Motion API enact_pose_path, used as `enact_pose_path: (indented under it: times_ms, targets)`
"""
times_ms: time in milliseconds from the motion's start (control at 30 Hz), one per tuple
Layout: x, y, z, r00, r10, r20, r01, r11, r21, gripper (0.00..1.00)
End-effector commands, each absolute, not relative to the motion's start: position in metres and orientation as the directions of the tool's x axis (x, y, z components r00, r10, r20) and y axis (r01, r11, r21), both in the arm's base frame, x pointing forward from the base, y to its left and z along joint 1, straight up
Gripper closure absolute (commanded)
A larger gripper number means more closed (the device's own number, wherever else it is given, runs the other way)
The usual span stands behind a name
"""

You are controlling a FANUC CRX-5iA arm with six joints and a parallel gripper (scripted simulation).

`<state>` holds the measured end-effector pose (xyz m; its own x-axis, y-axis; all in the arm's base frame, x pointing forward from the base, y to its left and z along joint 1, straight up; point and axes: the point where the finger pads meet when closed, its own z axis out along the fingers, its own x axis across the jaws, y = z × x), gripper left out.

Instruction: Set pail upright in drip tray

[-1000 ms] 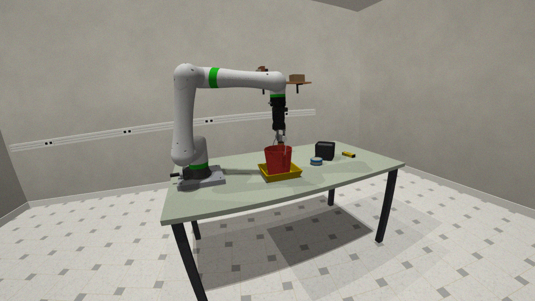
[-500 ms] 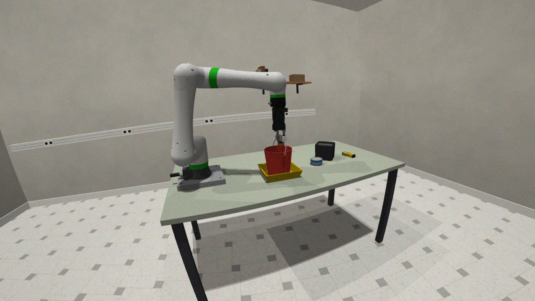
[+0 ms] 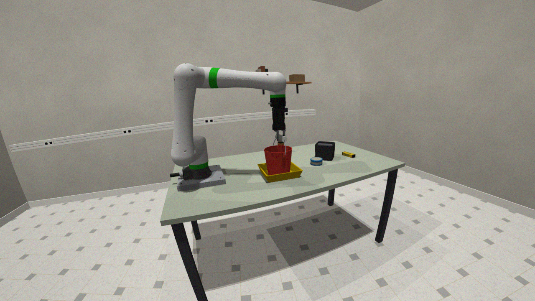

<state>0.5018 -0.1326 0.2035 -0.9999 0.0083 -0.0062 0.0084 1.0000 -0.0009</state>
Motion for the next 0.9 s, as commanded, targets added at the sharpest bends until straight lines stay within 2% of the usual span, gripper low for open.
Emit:
enact_pose_path:
  times_ms: [0,700,733,867]
  targets:
    - [0.5024,-0.1325,0.2047,-1.000,0.008,-0.009,0.008,1.000,-0.001,1.00]
    - [0.5024,-0.1325,0.2047,-1.000,0.008,-0.009,0.008,1.000,-0.001,1.00]
    - [0.5024,-0.1325,0.2047,-1.000,0.008,-0.009,0.008,1.000,-0.001,0.00]
    - [0.5024,-0.1325,0.2047,-1.000,0.008,-0.009,0.008,1.000,-0.001,0.00]
